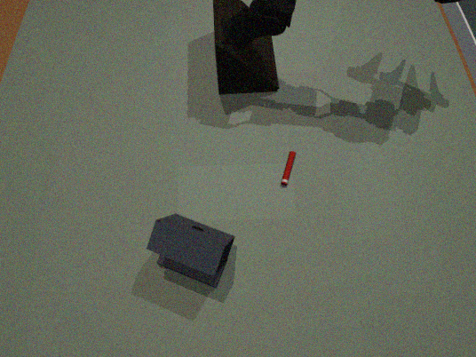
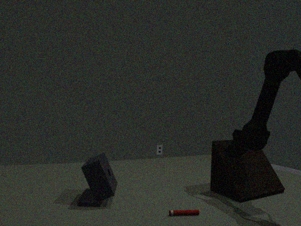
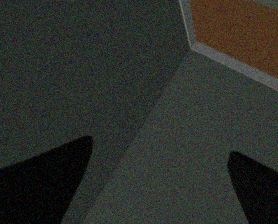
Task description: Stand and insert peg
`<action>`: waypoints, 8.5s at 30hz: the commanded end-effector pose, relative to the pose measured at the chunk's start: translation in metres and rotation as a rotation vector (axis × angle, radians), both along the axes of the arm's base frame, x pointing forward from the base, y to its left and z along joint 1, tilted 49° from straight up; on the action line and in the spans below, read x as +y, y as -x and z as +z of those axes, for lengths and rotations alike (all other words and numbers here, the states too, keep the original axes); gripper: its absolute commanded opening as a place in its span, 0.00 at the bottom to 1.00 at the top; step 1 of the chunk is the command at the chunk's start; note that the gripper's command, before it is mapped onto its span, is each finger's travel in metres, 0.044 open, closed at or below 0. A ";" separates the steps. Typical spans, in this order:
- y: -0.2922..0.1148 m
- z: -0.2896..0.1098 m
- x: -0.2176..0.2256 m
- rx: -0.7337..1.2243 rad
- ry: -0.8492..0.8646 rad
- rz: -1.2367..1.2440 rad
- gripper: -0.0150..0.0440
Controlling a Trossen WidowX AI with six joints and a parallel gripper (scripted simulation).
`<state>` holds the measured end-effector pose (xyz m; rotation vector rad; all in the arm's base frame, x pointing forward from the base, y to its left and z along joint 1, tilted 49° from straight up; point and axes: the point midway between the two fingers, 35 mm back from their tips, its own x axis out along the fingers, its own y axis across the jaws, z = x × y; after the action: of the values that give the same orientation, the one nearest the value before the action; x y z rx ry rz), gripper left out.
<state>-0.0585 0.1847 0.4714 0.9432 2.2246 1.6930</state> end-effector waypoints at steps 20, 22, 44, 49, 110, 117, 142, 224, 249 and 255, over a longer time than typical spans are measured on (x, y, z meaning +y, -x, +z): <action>-0.107 -0.019 0.063 0.074 -0.014 -0.408 1.00; -0.124 -0.026 0.070 0.064 -0.005 -0.465 1.00; -0.335 -0.167 0.058 -0.108 0.307 -1.103 1.00; -0.366 -0.204 0.036 -0.172 0.406 -1.173 1.00; -0.382 -0.442 -0.117 -0.367 0.922 -1.011 1.00; -0.382 -0.449 -0.108 -0.367 0.920 -1.011 1.00; -0.382 -0.458 -0.096 -0.365 0.916 -1.011 0.44; -0.355 -0.432 -0.108 -0.572 1.069 -1.471 0.34; -0.340 -0.423 -0.108 -0.659 1.124 -1.665 0.34; -0.337 -0.421 -0.107 -0.680 1.137 -1.711 0.34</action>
<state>0.2811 0.0769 0.0494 1.0113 0.8154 -0.1127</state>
